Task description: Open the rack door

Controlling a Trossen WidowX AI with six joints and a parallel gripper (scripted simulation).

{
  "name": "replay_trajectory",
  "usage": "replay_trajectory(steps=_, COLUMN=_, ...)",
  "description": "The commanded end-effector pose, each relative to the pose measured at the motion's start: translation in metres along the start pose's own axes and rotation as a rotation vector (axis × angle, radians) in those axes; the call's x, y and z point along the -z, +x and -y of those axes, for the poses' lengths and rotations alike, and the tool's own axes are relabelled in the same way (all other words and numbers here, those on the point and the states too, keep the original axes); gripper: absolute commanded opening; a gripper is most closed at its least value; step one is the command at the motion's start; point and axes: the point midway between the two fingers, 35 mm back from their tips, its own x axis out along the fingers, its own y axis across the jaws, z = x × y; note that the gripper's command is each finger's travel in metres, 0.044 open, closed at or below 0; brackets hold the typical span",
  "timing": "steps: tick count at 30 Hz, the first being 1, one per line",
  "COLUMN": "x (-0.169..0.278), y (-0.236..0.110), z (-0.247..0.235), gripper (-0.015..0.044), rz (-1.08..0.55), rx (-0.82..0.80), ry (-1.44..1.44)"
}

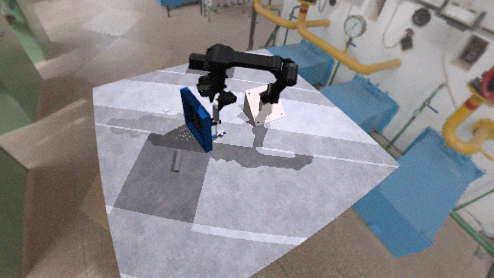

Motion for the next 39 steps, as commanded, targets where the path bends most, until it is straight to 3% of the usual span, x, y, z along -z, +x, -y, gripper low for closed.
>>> replay_trajectory(steps=1, x=0.001, y=0.008, z=0.001, gripper=0.0280, rz=-0.023, rx=0.004, ry=0.012)
replay_trajectory(steps=23, x=0.003, y=0.041, z=0.000, gripper=0.0280, rz=-0.103, rx=0.022, ry=0.048)
replay_trajectory(steps=30, x=0.003, y=0.041, z=0.000, gripper=0.0096, rz=-0.103, rx=0.022, ry=0.048)
replay_trajectory(steps=39, x=0.003, y=0.041, z=0.000, gripper=0.0036, rz=-0.103, rx=0.022, ry=0.048)
